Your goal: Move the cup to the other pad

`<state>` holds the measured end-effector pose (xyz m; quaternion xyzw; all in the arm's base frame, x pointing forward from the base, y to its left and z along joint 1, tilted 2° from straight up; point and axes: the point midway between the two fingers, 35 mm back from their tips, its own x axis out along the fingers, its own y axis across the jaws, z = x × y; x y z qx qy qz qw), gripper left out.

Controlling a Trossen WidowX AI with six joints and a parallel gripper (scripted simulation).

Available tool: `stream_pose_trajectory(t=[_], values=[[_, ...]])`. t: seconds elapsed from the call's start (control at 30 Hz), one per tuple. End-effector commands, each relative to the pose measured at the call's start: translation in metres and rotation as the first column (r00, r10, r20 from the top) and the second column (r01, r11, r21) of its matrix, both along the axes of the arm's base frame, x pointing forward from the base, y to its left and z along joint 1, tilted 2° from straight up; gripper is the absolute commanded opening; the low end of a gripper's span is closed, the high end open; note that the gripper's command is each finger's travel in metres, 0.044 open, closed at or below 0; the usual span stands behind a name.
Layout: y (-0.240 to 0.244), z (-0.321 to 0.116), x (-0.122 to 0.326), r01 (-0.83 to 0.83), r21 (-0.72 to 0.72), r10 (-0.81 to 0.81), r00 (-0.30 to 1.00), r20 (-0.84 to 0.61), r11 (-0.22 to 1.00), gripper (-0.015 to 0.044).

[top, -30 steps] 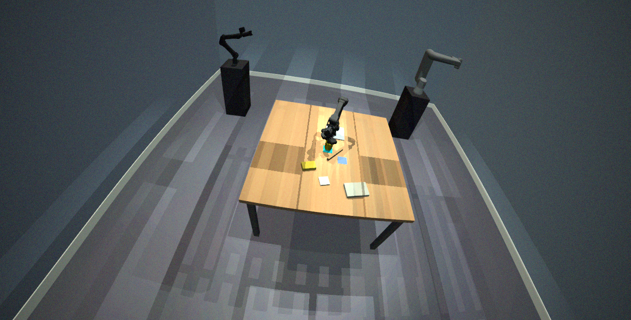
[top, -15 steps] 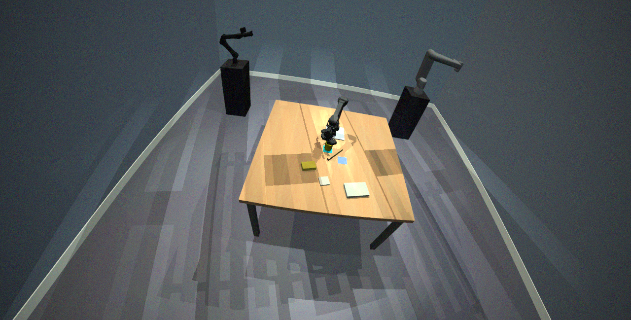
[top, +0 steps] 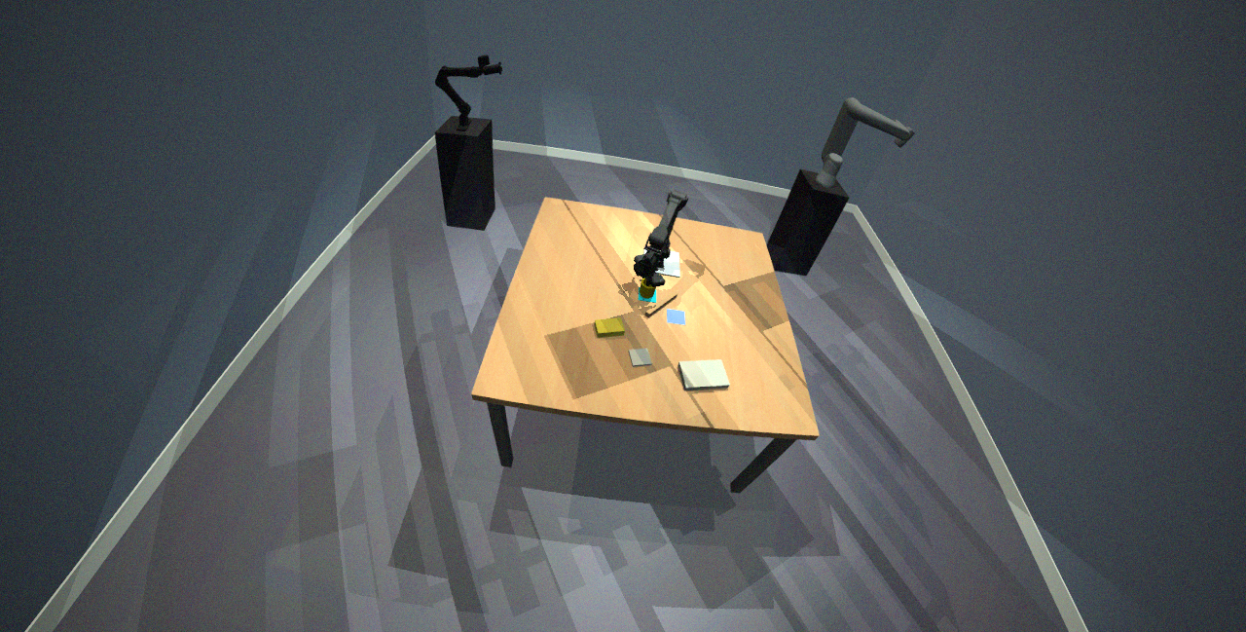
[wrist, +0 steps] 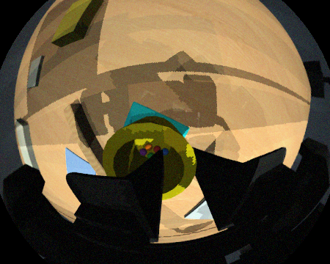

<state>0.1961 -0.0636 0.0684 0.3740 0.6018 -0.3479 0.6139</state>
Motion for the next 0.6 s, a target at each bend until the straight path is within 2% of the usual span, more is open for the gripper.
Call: stream_pose_trajectory(t=[0.0,0.57], values=[[0.0,0.0,0.0,0.0,0.0,0.0,1.0,0.0,1.0,0.0147],[-0.001,0.015,0.001,-0.002,0.001,0.002,1.0,0.0,1.0,0.0147]])
